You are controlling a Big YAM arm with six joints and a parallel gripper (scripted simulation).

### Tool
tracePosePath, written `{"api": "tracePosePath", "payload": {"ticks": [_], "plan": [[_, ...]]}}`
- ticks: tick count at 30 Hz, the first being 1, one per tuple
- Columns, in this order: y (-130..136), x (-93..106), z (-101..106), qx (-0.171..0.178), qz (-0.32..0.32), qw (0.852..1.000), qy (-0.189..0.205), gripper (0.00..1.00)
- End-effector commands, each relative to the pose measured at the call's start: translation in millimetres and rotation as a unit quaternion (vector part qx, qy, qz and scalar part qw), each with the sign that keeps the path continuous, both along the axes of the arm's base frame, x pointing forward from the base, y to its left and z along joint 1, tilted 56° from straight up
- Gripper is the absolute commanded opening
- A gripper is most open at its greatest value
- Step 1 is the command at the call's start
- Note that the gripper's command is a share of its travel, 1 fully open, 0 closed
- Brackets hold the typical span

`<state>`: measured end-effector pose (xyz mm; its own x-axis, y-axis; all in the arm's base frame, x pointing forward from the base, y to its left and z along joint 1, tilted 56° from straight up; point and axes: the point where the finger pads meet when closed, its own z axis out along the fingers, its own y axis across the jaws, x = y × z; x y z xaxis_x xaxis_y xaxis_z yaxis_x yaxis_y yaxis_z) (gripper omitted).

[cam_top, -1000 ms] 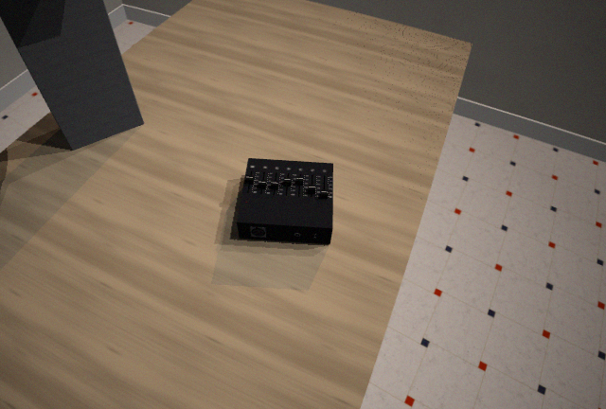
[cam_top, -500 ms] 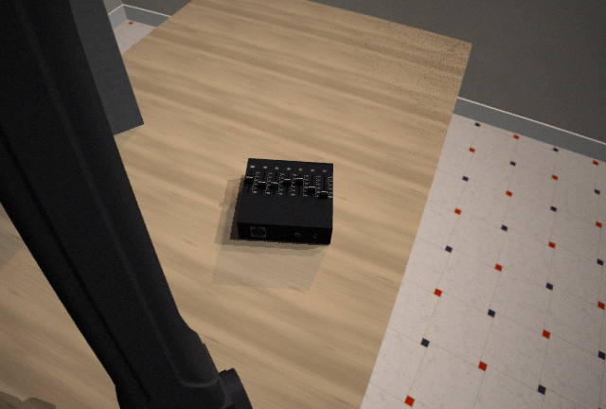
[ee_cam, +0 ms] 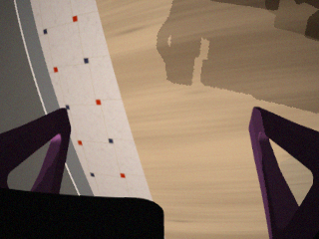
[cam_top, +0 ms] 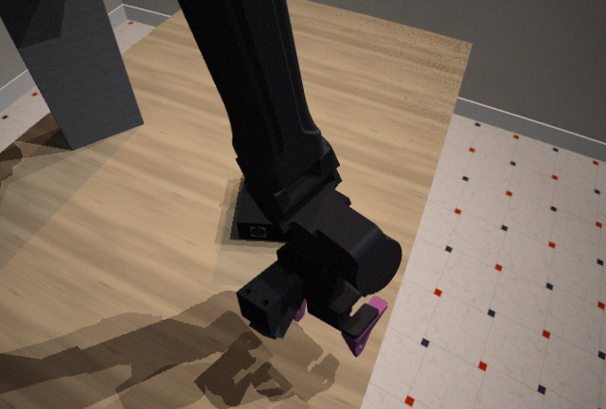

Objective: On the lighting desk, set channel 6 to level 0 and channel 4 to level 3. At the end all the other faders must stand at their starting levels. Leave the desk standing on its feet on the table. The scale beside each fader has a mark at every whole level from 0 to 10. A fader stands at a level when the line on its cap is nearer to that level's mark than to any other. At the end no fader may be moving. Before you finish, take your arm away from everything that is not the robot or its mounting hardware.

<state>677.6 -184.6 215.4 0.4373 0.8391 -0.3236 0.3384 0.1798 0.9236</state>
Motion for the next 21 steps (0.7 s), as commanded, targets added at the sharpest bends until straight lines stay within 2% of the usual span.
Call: {"api": "tracePosePath", "payload": {"ticks": [1, 2, 4, 7, 10, 14, 18, 19, 20, 21], "plan": [[62, -32.4, -25, 0.016, 0.025, 0.999, 0.042, 1.0], [62, -32.4, -25, 0.016, 0.025, 0.999, 0.042, 1.0], [104, -59.4, -60, 0.017, 0.044, 0.995, 0.09, 1.0], [104, -59.4, -60, 0.017, 0.044, 0.995, 0.09, 1.0], [147, -99.9, -101, 0.013, 0.068, 0.986, 0.149, 1.0], [179, -140.5, -134, 0.004, 0.087, 0.976, 0.198, 1.0], [191, -159.5, -147, -0.002, 0.096, 0.971, 0.219, 1.0], [192, -161.3, -148, -0.003, 0.096, 0.97, 0.221, 1.0], [177, -158.8, -146, 0.001, 0.082, 0.972, 0.218, 1.0], [178, -154.2, -141, 0.001, 0.082, 0.974, 0.213, 1.0]]}}
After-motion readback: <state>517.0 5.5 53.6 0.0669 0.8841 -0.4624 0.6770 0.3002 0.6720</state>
